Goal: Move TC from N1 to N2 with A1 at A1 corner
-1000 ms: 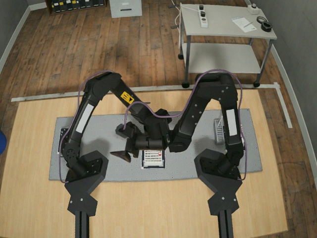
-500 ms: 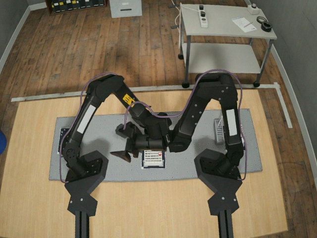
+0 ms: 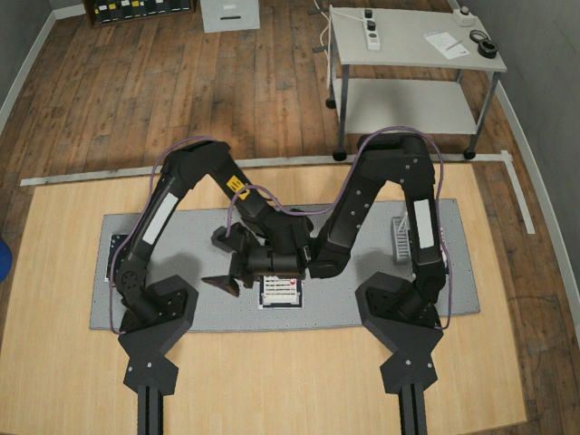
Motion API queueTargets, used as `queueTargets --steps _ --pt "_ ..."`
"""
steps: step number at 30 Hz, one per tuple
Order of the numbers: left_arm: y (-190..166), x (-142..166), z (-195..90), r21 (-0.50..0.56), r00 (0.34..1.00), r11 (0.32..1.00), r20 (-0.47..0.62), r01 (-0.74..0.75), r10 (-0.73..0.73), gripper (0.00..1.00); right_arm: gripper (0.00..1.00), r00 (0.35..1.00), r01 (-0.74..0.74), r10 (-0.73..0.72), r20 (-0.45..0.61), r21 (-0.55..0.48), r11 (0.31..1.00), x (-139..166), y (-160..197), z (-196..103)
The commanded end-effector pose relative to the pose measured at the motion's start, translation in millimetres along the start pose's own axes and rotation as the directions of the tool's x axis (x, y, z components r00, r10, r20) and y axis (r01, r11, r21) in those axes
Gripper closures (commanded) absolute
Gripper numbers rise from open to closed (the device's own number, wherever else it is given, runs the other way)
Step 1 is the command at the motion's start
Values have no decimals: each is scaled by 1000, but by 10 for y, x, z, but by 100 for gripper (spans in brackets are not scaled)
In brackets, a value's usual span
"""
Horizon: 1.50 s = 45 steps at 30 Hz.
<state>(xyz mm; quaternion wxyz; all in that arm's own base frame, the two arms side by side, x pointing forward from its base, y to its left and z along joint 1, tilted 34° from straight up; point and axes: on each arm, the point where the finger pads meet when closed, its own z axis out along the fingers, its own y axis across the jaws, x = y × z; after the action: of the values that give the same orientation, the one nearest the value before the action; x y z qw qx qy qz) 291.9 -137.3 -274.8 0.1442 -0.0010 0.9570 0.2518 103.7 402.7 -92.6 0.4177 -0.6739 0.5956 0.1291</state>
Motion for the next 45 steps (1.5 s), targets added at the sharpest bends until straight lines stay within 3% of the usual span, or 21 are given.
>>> queueTargets --steps 1,16,30,34,35,37,40,45 --pt "-94 -108 25 17 999 1000 37 0 0 0 0 999 5 -5 45 -1 1000 -131 11 -16" --pt "-107 -115 71 19 999 1000 40 -2 2 0 0 999 5 -5 45 -1 1000 -131 11 -16" --pt "-55 -73 63 9 1000 1000 30 -11 10 17 0 999 5 -5 45 -1 1000 -131 11 -16" --pt "-53 -78 56 15 999 1000 36 -6 5 62 0 999 5 -5 45 -1 1000 -131 11 -16" --pt "-50 -75 56 13 999 1000 34 -7 6 51 0 999 5 -5 45 -1 1000 -131 11 -16" --pt "-50 -75 56 13 999 1000 34 -7 6 51 0 999 5 -5 45 -1 1000 -131 11 -16" --pt "-31 -20 -46 8 1000 1000 18 -10 10 17 0 999 5 -5 45 -1 1000 -131 11 -16" --pt "-26 -10 -428 8 1000 1000 18 -10 10 16 0 999 5 -5 45 -1 1000 -131 11 -16"
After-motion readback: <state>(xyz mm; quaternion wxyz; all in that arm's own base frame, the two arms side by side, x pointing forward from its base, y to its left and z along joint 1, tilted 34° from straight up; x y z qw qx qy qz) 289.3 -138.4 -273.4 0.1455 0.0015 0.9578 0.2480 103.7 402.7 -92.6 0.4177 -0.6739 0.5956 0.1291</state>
